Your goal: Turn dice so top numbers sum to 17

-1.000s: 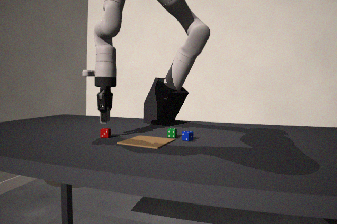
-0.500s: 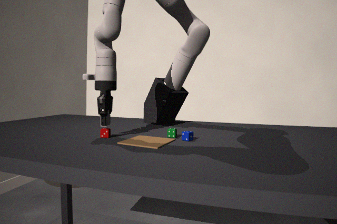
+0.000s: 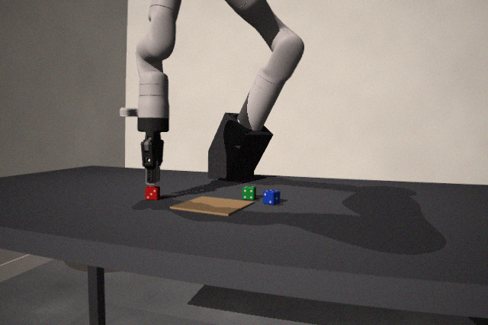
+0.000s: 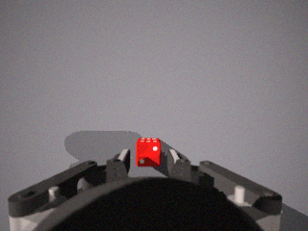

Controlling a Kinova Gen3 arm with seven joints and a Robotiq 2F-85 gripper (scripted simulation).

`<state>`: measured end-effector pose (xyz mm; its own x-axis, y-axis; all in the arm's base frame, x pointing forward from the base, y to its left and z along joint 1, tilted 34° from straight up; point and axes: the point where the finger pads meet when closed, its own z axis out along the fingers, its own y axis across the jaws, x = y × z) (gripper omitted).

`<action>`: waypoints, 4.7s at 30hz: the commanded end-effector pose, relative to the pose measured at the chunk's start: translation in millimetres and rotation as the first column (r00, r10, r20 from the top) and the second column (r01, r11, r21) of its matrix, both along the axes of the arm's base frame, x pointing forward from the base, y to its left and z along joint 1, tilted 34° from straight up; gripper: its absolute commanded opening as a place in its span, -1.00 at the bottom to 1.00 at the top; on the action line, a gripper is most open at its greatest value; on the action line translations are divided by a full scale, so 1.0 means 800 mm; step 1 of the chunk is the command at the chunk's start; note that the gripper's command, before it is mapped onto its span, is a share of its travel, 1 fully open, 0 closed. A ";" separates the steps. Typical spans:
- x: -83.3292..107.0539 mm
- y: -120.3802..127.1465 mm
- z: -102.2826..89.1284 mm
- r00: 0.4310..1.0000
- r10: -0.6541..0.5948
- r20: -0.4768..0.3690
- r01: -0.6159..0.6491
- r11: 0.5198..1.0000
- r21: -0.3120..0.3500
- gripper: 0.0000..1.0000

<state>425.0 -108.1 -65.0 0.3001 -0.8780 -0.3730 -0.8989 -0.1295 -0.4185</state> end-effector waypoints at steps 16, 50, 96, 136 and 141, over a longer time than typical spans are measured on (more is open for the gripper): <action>0.000 -0.001 0.000 1.000 -0.001 0.001 0.001 1.000 -0.001 -0.07; 0.001 -0.002 0.000 1.000 -0.001 0.001 0.001 1.000 -0.001 -0.07; 0.011 0.012 -0.025 1.000 -0.001 0.001 0.001 1.000 -0.001 -0.07; 0.015 0.019 -0.038 1.000 -0.001 0.001 0.001 1.000 -0.001 -0.07; 0.015 0.019 -0.038 1.000 -0.001 0.001 0.001 1.000 -0.001 -0.07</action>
